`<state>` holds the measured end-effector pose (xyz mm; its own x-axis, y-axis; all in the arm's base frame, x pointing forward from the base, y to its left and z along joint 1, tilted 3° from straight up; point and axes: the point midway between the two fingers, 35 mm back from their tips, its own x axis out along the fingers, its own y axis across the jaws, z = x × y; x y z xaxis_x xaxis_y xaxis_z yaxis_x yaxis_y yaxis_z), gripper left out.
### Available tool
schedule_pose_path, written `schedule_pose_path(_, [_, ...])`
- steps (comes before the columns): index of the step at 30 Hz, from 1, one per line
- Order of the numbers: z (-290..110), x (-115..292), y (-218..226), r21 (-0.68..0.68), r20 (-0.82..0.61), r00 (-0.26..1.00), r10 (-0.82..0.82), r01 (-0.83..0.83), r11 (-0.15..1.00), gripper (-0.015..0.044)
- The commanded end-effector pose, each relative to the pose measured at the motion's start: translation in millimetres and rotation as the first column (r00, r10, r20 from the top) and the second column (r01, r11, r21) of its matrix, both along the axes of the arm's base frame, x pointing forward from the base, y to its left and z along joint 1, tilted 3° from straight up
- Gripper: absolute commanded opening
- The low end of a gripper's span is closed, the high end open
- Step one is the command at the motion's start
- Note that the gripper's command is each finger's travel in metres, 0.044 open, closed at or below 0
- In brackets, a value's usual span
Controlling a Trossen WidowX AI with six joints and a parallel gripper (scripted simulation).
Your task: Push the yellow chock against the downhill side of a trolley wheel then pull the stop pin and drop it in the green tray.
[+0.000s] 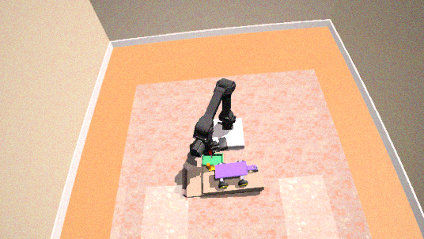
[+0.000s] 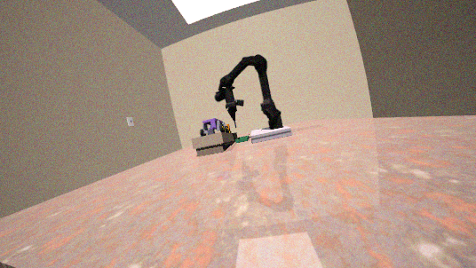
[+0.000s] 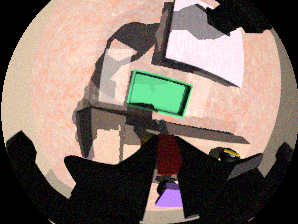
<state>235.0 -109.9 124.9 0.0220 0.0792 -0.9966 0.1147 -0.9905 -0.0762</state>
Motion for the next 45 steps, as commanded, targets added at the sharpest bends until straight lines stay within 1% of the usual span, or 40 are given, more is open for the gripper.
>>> schedule_pose_path(1, [0.2,-0.4,0.8,-0.021,-0.006,0.993,-0.114,0.114,0.993,0.0000])
schedule_pose_path(8, [-0.1,-0.8,0.9,-0.022,-0.007,0.993,-0.121,0.121,0.992,0.0000])
schedule_pose_path(18, [-19.1,-24.3,2.2,-0.032,-0.018,0.983,-0.180,0.180,0.983,0.0000])
schedule_pose_path(24, [-20.8,-25.9,2.3,-0.036,-0.018,0.983,-0.183,0.182,0.983,0.0000])
schedule_pose_path(33, [-42.8,-24.9,-3.4,-0.187,0.000,0.983,-0.185,0.182,0.965,0.0000])
schedule_pose_path(45, [-79.5,-26.0,-20.1,-0.204,0.003,0.983,-0.185,0.182,0.962,0.0000])
